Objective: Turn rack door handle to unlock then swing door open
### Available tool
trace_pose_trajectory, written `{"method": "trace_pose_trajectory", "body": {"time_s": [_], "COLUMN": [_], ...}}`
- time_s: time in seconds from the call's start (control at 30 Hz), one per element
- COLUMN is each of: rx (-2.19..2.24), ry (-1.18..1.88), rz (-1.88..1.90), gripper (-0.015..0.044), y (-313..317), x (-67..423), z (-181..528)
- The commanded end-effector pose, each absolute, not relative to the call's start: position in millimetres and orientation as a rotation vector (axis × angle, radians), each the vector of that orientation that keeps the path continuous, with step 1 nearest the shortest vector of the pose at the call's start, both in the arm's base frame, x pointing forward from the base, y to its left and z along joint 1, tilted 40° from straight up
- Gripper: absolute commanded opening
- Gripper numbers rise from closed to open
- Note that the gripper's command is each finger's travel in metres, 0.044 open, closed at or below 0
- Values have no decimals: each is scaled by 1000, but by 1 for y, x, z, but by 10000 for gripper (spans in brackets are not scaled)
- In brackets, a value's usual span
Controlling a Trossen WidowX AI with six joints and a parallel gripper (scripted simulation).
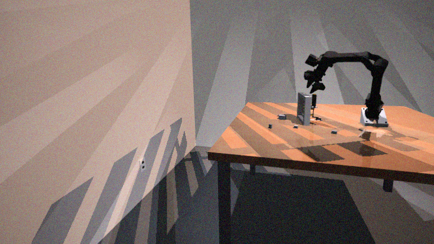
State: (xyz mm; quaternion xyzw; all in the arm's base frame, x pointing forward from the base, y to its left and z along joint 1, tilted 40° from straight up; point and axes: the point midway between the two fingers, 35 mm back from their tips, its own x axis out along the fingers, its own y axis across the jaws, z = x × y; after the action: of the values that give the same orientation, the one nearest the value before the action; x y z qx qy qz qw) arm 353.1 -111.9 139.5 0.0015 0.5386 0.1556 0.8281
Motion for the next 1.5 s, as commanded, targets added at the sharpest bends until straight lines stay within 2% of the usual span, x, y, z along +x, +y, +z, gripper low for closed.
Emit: {"method": "trace_pose_trajectory", "body": {"time_s": [0.0,0.7,1.47], "rx": [54,414,417], "ry": [1190,1324,1367], "rz": [383,640,643], "gripper": [298,298,298], "y": [-120,-151,-132], "x": [349,321,325], "z": [131,104,81]}}
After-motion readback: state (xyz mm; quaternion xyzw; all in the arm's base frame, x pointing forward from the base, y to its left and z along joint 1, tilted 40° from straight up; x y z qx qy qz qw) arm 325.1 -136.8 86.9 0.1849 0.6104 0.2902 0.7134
